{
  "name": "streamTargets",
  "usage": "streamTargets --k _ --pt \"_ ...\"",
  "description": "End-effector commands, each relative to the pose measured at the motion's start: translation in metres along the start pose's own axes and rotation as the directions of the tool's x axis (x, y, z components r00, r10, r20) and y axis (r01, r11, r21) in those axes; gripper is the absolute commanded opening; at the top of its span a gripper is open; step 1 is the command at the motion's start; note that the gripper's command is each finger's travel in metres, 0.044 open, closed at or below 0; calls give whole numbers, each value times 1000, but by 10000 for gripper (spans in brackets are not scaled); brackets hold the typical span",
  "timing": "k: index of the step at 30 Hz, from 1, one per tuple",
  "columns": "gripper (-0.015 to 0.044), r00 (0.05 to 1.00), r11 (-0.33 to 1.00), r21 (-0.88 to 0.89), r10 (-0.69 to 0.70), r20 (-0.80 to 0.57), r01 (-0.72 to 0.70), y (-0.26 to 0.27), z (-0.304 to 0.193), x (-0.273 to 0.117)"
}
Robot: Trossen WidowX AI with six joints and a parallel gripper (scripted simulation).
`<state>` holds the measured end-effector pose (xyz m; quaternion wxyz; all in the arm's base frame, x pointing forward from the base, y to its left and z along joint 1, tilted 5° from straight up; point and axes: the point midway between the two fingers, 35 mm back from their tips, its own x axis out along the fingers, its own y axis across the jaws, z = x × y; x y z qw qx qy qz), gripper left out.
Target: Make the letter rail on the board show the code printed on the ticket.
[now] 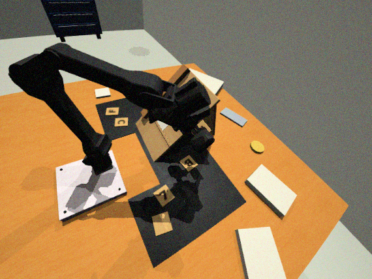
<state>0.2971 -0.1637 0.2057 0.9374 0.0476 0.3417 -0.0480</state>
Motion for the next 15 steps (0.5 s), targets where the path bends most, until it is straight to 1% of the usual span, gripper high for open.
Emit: streamTargets --k 1,15 --pt "0 1000 1000 3 -5 -1 5 2 0 0" --pt "0 1000 1000 3 -4 0 4 9 0 0"
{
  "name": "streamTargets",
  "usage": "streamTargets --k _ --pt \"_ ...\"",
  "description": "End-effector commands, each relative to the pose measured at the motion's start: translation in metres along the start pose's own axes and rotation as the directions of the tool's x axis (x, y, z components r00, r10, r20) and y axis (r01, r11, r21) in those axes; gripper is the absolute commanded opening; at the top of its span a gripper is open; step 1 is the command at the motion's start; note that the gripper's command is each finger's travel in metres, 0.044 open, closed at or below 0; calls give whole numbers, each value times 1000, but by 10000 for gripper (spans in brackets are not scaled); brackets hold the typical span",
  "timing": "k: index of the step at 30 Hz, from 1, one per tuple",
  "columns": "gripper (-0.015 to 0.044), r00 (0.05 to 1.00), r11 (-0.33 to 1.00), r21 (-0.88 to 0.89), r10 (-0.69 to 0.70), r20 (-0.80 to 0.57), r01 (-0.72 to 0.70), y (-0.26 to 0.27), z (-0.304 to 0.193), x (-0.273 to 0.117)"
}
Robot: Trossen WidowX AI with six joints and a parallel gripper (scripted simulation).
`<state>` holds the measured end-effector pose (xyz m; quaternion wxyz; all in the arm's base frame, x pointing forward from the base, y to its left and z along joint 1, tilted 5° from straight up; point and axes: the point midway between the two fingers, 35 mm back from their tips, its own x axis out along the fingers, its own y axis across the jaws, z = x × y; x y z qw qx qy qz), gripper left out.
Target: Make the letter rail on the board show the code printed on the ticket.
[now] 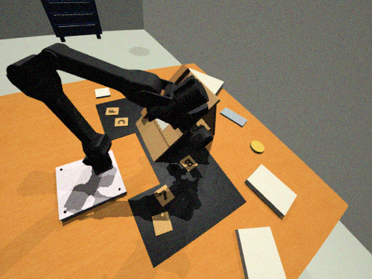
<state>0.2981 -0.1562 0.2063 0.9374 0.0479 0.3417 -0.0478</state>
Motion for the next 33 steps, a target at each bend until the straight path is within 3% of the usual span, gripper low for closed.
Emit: streamTargets --k 1,33 --pt "0 1000 1000 3 -5 0 5 2 0 0" --pt "0 1000 1000 4 -4 0 4 18 0 0"
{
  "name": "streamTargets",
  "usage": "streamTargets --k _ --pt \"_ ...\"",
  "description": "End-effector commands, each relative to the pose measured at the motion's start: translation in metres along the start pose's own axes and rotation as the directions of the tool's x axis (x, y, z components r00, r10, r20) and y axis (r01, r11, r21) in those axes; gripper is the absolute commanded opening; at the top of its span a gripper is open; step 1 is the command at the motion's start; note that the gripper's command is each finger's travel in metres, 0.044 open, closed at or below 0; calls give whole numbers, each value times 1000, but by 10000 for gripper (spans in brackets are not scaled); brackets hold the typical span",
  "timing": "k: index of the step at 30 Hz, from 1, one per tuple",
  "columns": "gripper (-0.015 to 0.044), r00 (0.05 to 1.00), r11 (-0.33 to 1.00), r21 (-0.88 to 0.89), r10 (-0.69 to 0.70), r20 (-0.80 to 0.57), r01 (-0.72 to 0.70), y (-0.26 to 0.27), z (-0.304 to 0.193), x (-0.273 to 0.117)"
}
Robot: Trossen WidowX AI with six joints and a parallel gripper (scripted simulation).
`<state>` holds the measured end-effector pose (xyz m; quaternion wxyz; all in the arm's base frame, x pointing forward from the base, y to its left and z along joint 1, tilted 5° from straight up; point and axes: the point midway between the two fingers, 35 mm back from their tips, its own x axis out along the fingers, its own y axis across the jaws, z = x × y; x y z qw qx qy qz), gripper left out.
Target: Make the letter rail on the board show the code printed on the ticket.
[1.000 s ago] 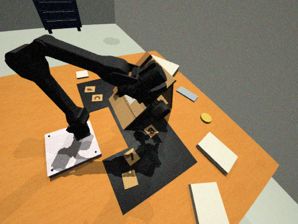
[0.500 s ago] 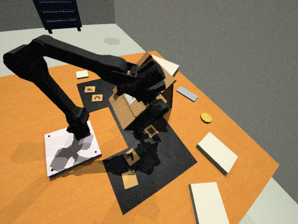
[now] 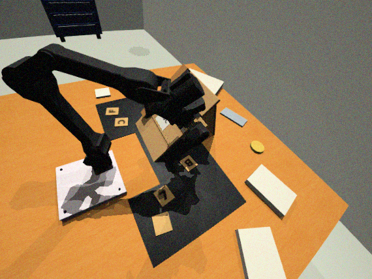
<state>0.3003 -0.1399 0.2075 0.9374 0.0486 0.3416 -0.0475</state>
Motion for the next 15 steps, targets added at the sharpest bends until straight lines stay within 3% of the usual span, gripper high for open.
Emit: streamTargets --k 1,15 --pt "0 1000 1000 3 -5 0 5 2 0 0" --pt "0 1000 1000 3 -4 0 4 9 0 0"
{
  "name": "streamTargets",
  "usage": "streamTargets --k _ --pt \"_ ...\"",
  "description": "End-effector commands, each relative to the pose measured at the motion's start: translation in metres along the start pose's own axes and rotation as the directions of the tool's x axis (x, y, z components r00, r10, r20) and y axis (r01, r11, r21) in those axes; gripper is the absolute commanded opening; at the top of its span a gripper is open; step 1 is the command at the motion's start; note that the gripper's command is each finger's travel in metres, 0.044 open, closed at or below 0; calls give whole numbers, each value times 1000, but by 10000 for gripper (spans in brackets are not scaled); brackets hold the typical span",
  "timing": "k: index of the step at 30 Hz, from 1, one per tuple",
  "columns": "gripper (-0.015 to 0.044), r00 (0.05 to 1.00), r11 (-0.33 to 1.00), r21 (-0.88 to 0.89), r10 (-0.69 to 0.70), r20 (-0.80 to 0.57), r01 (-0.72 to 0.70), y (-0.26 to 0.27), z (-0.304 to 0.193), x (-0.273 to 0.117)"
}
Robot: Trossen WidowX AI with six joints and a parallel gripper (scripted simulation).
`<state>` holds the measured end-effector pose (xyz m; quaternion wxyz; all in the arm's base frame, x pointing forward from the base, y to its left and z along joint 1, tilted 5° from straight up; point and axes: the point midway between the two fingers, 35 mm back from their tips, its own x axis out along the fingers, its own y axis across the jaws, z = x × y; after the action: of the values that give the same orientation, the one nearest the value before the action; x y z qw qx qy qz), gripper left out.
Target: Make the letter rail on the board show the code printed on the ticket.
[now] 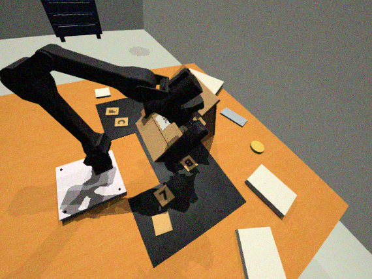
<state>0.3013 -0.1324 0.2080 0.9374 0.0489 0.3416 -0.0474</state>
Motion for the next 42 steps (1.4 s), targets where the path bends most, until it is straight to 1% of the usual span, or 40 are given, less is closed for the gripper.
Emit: streamTargets --k 1,42 --pt "0 1000 1000 3 -5 0 5 2 0 0" --pt "0 1000 1000 5 -3 0 3 22 0 0"
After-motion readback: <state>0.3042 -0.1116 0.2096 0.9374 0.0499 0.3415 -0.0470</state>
